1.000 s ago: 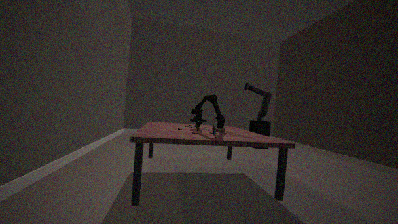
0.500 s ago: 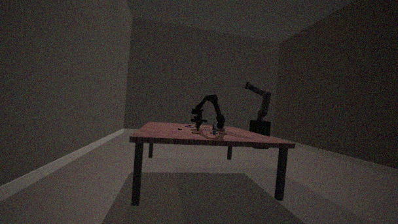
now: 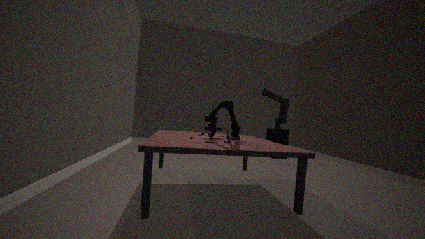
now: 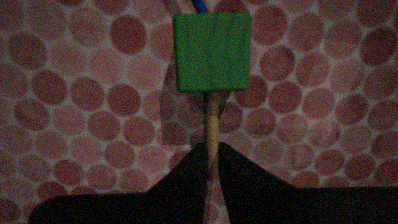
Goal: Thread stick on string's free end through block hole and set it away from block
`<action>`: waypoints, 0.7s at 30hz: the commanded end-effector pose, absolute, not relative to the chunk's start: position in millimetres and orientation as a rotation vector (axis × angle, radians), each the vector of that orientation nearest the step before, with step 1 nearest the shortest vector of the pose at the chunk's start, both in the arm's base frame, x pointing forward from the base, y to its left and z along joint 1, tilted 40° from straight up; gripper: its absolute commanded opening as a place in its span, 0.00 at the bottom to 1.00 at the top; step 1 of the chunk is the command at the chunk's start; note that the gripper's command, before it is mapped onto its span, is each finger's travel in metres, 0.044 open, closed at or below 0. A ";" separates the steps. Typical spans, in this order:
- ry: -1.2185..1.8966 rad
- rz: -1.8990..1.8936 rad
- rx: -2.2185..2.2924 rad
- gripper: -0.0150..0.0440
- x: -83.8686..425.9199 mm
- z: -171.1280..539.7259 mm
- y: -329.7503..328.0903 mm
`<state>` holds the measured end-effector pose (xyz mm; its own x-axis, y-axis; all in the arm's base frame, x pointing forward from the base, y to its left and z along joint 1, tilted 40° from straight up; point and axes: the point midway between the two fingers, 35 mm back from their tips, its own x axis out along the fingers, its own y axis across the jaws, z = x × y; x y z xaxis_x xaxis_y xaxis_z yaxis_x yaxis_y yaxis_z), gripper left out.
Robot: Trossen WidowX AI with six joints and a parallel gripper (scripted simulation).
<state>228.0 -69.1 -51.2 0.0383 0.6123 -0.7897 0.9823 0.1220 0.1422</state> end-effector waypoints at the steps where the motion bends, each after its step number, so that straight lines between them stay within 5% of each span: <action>1: 1.659 -0.631 1.577 0.25 227.1 -47.1 -64.9; 21: 1.675 -0.539 1.496 0.25 226.4 -31.5 -46.0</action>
<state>227.2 -49.3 -34.8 0.0282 0.6118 -0.7905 0.9643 0.1916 0.1827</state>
